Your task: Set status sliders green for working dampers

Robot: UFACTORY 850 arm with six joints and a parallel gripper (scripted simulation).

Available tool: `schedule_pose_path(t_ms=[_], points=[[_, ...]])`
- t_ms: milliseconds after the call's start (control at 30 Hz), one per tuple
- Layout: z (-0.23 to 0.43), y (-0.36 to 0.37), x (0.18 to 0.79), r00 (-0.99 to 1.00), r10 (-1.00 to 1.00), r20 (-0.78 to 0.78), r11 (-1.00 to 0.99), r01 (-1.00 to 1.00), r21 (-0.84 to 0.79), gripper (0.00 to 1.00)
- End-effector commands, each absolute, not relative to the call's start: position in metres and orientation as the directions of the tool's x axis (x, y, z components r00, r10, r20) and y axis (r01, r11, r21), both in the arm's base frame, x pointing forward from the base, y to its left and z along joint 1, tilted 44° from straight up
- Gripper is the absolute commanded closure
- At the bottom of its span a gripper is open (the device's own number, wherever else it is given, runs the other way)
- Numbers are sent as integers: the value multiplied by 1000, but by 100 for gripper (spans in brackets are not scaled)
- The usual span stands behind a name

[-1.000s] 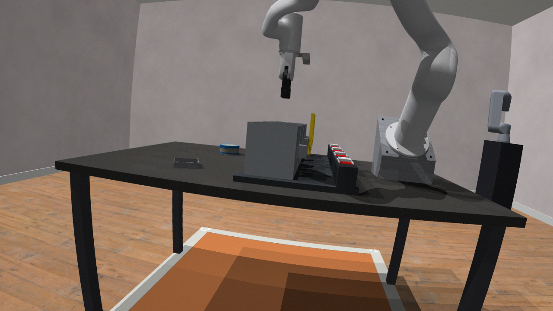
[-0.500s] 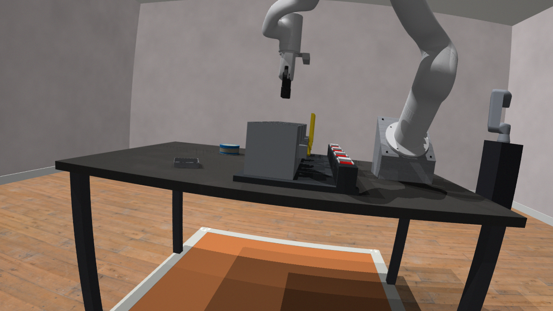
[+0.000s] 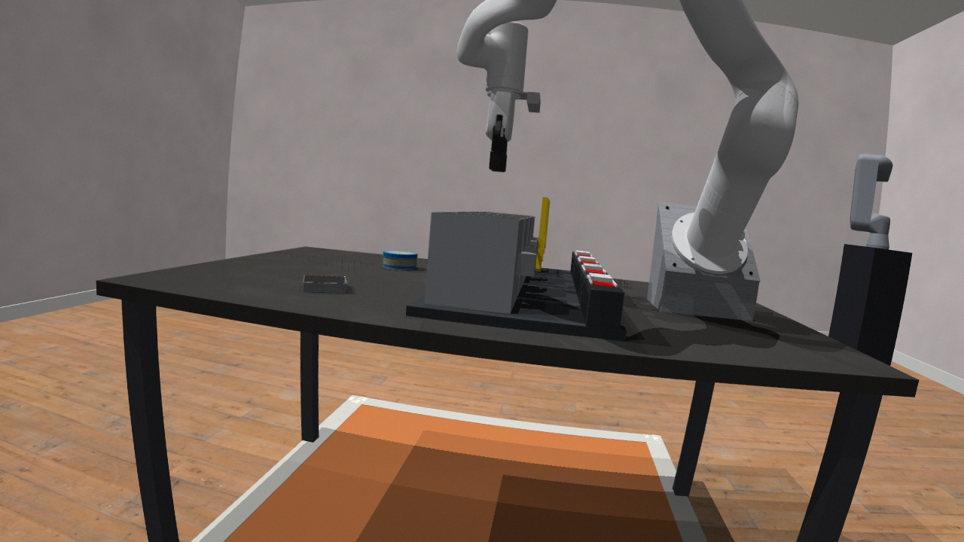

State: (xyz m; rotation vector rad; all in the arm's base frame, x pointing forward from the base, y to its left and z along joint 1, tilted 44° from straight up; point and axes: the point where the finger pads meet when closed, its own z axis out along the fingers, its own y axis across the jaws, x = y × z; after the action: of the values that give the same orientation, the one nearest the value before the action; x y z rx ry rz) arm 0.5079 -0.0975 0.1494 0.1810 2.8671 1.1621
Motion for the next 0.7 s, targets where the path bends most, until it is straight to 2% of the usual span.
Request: schedule_pose_path(t_ms=[0,567,667], points=[[150,-98,508,-992,125,3,713,91,696,61],[149,-98,507,-992,125,3,711,91,698,61],[132,-99,469,-992,124,4,647,84,758,61]])
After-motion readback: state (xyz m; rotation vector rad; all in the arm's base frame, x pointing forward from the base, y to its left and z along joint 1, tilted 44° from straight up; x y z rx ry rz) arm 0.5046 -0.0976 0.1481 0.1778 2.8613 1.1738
